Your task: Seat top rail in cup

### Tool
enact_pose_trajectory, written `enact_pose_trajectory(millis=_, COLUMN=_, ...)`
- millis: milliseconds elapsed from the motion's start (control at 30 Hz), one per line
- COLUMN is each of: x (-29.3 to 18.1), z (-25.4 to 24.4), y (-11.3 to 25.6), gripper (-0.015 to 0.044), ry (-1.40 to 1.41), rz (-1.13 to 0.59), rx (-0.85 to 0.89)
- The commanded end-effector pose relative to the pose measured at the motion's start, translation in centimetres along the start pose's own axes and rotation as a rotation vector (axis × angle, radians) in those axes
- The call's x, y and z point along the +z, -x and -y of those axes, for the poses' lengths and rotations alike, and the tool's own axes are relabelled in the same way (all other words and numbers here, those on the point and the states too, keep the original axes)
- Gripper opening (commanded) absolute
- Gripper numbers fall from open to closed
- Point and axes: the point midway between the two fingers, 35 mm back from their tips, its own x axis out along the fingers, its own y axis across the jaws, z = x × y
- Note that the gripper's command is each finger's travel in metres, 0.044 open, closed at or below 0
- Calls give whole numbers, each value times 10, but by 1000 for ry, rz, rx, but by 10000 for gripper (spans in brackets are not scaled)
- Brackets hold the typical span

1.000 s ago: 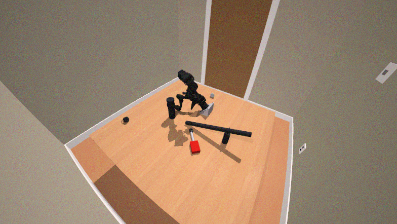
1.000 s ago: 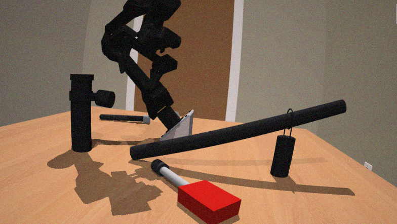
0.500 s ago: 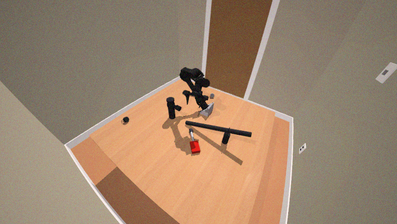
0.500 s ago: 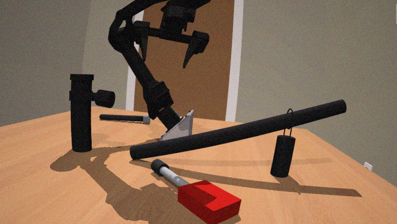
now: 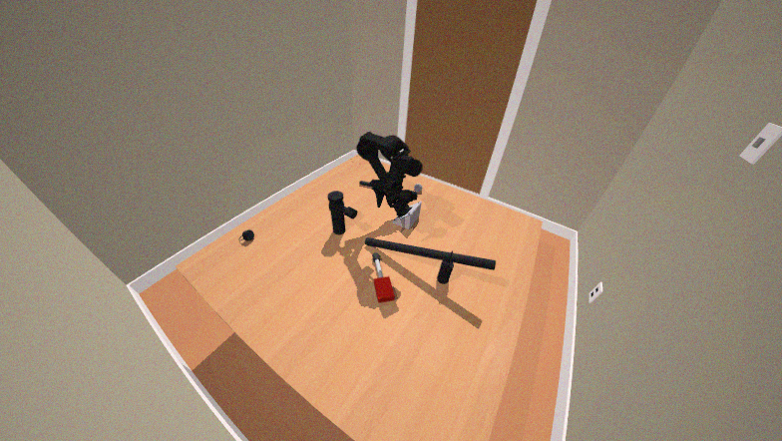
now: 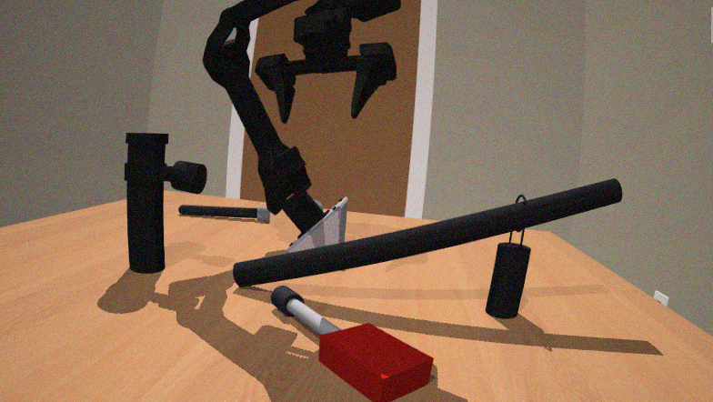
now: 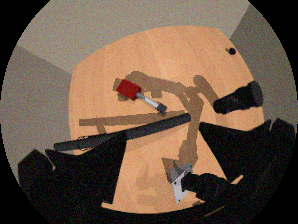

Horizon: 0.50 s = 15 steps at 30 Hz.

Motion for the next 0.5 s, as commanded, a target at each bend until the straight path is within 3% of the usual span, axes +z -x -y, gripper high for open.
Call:
enact_pose_trajectory(millis=0, x=-7, z=-8, y=-22, gripper=440, ry=-327, rz=-98, rx=-53)
enact_pose_trajectory(millis=333, x=-33, z=-24, y=-79, gripper=440, ry=-1303, rz=-263, rx=-364)
enact_pose_trajectory(millis=467, x=-35, z=-25, y=-83, gripper=440, ry=-1368, rz=-267, rx=-394)
